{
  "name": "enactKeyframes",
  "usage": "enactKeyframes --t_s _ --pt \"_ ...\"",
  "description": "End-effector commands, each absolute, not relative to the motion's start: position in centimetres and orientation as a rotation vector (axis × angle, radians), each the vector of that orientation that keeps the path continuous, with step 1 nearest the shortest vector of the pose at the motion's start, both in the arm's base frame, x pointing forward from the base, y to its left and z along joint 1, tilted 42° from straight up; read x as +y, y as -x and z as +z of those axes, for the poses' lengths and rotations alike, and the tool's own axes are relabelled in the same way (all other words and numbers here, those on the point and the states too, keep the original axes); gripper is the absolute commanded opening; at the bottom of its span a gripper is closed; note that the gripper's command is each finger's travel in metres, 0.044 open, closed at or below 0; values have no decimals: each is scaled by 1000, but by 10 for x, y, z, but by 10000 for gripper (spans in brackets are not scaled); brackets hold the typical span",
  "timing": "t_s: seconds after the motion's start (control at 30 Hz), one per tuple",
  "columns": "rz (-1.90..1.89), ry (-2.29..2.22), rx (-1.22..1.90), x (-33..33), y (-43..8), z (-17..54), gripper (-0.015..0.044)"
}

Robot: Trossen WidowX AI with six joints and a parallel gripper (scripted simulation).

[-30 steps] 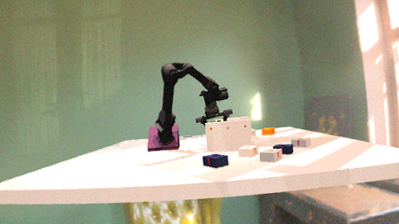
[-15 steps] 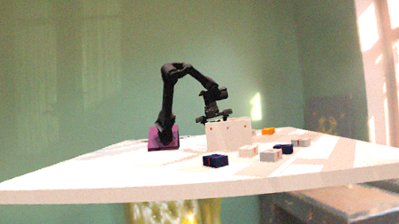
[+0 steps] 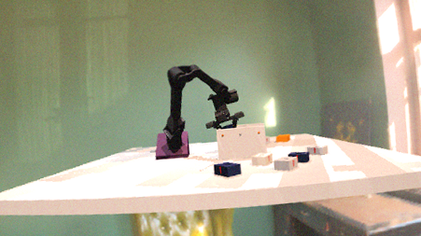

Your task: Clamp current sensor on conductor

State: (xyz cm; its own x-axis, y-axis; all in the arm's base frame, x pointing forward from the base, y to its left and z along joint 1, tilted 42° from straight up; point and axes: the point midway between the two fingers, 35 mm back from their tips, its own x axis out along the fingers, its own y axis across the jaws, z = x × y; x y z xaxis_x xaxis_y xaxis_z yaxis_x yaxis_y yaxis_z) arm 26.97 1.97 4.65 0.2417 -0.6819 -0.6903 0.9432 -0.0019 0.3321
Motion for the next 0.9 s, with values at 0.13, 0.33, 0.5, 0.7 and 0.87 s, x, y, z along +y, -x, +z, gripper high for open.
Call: enactKeyframes --t_s 0.13,0.33,0.5,0.7,0.87 --pt "-1327 -868 379 20 -270 46 53" --pt "-1327 -868 379 20 -270 46 210" --pt "-1327 -868 379 20 -270 46 341" --pt "-1329 -865 380 20 -269 46 387" --pt "-1329 -865 380 20 -269 46 323"
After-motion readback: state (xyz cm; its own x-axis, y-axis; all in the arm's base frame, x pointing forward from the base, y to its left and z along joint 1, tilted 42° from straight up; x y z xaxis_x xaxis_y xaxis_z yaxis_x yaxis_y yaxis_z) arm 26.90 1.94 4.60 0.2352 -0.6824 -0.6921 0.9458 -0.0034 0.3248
